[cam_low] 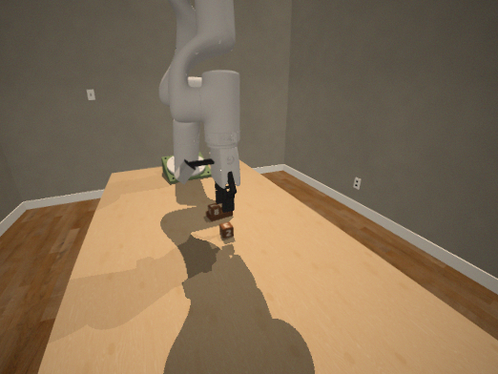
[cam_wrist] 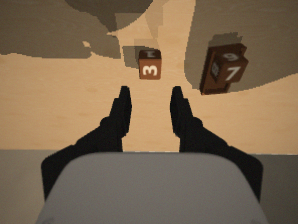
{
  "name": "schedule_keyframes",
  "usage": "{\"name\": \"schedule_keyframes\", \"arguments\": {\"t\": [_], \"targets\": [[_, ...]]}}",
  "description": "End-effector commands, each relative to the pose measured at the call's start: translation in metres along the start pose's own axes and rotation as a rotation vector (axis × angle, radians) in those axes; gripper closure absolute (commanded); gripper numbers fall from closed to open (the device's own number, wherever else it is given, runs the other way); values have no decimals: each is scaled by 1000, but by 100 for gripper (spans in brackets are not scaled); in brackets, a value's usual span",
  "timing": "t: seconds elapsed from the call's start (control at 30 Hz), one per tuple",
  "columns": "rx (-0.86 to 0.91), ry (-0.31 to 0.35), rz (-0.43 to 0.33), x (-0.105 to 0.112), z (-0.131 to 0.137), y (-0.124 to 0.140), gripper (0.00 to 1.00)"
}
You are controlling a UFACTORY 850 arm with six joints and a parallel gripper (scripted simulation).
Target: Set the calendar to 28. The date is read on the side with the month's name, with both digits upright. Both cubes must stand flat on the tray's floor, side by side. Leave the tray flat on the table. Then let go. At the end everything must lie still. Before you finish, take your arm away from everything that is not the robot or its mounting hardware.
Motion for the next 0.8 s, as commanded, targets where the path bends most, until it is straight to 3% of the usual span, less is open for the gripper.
{"name": "schedule_keyframes", "arguments": {"t": [0.0, 0.77], "targets": [[0, -2, 0, 1, -1, 0, 51], [0, -2, 1, -4, -1, 0, 51]]}}
Point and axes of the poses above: the point where the finger pads meet when closed, its own x axis back along the fingers, its own z axis across the jaws, y = z × x, the point moved 1 cm from there along x, back along the fingers, and after that the axes turned 14 degrees about -x, right-handed, at the moved point
